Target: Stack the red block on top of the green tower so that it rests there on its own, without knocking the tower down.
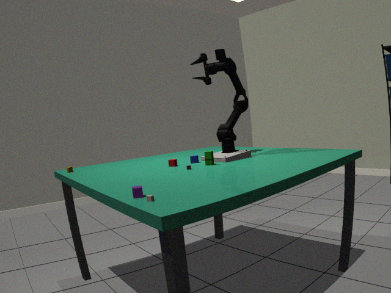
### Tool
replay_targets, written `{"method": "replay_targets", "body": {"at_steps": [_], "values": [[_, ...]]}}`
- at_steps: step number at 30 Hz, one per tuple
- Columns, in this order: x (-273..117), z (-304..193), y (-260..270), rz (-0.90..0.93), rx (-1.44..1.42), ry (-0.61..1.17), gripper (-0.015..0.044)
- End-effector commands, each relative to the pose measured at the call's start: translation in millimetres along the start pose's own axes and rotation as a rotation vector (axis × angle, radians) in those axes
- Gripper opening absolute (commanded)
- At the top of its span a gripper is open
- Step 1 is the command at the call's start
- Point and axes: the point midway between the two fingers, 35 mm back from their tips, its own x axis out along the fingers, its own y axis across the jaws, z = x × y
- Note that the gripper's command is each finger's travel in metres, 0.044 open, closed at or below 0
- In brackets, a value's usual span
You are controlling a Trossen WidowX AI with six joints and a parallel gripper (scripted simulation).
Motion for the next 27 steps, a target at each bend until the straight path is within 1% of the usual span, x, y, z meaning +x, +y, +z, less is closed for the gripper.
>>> {"method": "replay_targets", "body": {"at_steps": [1, 2, 11, 13, 18, 27], "values": [[1, -2, 0, -0.002, -0.012, 0.002, 0.0426], [2, -7, -1, -0.009, -0.048, 0.007, 0.044], [38, -94, -31, -0.142, -0.664, 0.134, 0.044], [45, -109, -40, -0.168, -0.748, 0.168, 0.044], [56, -128, -54, -0.204, -0.894, 0.221, 0.044], [92, -187, -112, -0.321, -1.445, 0.487, 0.044]]}}
